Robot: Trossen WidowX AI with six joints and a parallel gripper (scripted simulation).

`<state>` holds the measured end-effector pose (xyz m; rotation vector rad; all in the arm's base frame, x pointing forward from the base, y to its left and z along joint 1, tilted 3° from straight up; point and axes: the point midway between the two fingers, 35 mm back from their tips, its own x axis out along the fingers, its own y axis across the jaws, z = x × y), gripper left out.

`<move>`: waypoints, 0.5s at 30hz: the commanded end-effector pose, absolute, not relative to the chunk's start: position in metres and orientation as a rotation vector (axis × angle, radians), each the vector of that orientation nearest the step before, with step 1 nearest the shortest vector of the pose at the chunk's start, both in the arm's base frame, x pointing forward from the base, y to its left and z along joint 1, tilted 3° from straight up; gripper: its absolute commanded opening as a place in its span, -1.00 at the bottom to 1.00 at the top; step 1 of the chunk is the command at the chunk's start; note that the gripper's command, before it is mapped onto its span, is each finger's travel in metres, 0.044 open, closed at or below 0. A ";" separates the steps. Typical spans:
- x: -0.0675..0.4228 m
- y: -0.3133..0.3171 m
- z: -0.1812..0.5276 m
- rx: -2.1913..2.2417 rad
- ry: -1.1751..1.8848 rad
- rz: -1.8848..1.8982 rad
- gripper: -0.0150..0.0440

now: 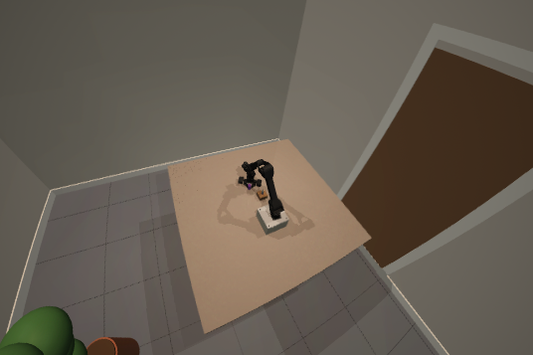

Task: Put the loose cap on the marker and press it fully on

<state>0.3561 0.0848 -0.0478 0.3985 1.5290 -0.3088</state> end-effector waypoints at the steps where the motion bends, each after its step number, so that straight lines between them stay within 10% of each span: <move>1: 0.356 0.086 -0.049 0.404 1.532 -0.307 -0.15; 15: 0.357 0.085 -0.029 0.401 1.518 -0.310 -0.49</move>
